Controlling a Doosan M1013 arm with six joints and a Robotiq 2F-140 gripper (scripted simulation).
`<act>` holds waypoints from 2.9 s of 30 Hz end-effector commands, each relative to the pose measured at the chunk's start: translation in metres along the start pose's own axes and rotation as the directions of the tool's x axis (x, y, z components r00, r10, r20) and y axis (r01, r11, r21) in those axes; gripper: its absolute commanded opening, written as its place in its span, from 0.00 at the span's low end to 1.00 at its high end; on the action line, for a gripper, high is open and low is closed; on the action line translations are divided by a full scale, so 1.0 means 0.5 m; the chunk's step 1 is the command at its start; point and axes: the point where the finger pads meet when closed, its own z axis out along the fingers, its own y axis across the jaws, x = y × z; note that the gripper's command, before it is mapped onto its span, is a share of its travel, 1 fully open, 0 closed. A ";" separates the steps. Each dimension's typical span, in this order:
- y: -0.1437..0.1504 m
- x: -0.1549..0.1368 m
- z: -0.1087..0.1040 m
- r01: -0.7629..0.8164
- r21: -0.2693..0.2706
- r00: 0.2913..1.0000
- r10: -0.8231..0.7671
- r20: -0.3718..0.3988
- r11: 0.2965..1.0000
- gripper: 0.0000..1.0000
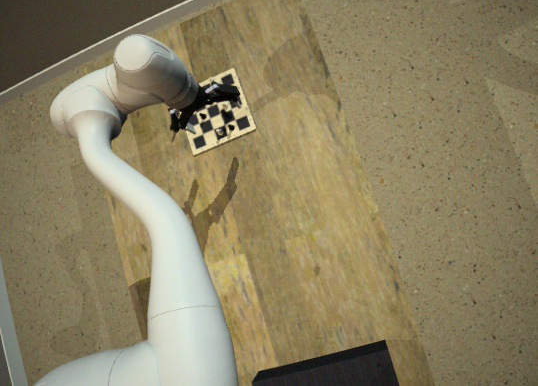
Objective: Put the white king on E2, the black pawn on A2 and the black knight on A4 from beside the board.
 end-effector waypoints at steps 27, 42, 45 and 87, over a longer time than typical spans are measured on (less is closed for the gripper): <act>-0.311 0.174 0.006 0.997 -0.022 -0.078 -0.997 0.014 -0.078 1.00; -0.321 0.178 0.007 0.785 -0.001 -0.620 -0.785 -0.002 -0.620 0.22; -0.321 0.178 0.007 0.785 -0.001 -0.620 -0.785 -0.002 -0.620 0.22; -0.321 0.179 0.023 0.785 -0.001 -0.620 -0.785 -0.002 -0.620 0.22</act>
